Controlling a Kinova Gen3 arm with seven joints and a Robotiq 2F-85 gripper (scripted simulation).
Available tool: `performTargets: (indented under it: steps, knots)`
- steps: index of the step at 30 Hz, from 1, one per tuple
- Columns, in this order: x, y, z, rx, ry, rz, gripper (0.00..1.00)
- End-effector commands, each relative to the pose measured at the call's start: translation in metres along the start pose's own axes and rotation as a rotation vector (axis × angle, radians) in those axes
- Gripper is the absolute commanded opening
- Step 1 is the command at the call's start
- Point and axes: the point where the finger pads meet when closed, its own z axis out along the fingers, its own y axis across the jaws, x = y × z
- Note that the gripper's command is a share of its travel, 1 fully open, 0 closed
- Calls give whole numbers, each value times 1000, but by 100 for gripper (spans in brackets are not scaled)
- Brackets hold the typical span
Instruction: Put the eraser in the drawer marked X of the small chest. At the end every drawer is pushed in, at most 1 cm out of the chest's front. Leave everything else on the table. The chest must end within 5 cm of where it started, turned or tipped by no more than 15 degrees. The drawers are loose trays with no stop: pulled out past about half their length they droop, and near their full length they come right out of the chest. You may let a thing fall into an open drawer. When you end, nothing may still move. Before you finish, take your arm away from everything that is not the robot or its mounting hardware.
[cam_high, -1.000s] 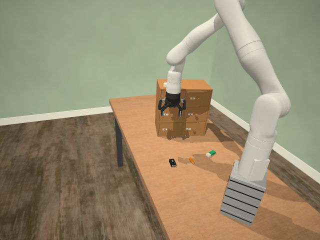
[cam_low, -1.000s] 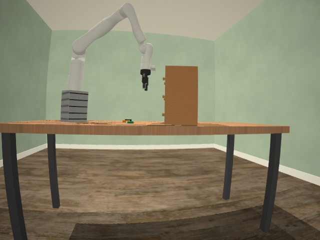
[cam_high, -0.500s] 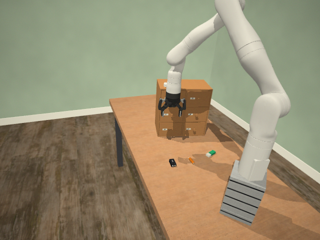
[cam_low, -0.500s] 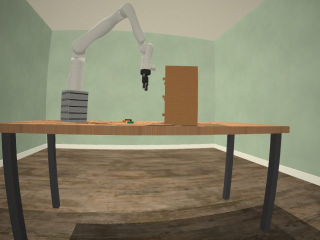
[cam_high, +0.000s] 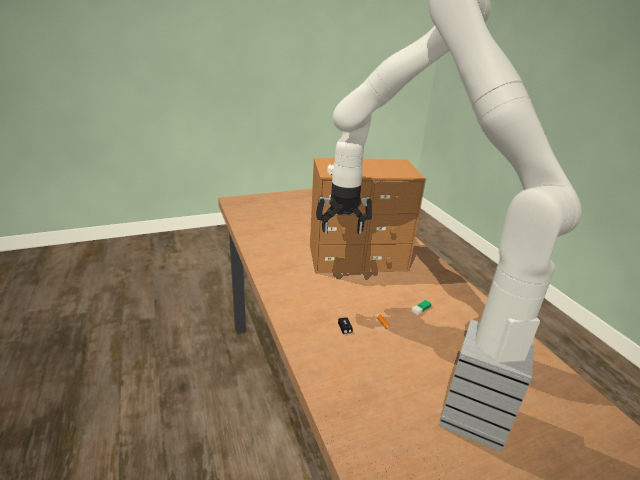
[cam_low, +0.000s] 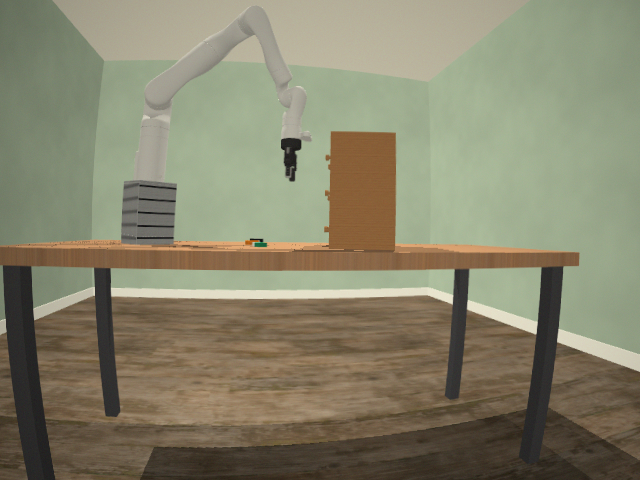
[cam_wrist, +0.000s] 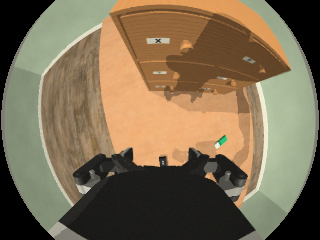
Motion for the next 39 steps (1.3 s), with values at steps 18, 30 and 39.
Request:
performTargets:
  steps: [18,30,39]
  knots:
    - [0,0,-1,1,2,0,100]
    - [0,31,-22,1,2,0,100]
    - [1,113,-79,1,2,0,100]
